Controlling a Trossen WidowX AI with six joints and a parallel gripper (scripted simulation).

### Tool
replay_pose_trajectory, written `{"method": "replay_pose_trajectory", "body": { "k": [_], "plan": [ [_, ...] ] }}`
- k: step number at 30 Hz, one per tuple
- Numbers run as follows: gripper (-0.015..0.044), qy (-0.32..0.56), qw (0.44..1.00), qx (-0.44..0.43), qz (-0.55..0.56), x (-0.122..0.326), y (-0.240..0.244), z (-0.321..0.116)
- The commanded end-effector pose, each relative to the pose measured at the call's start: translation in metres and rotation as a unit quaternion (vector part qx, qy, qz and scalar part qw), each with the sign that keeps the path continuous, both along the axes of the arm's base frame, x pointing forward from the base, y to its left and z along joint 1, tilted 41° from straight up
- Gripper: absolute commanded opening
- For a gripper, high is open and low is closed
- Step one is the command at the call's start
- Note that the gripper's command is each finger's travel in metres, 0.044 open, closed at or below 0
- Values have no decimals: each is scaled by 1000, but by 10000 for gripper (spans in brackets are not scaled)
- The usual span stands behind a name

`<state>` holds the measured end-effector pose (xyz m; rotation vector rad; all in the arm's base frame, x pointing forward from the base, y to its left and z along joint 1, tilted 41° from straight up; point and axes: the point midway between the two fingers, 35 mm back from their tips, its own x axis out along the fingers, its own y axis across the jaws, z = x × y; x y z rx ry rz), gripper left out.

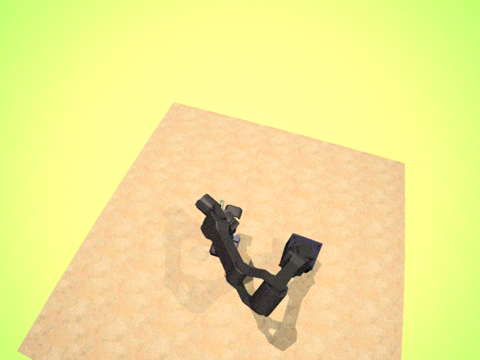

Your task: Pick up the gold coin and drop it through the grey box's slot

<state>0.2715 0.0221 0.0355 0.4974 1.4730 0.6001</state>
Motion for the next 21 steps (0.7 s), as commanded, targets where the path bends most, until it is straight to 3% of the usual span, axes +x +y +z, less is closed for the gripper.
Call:
{"method": "replay_pose_trajectory", "body": {
  "k": [1,6,12,21],
  "plan": [
    [0,3,1000,2,-3,0,2,-2],
    [0,3,1000,2,-3,0,3,-4],
    [157,0,1000,0,0,0,2,-2],
    [161,0,1000,0,0,0,2,-2]
  ]
}}
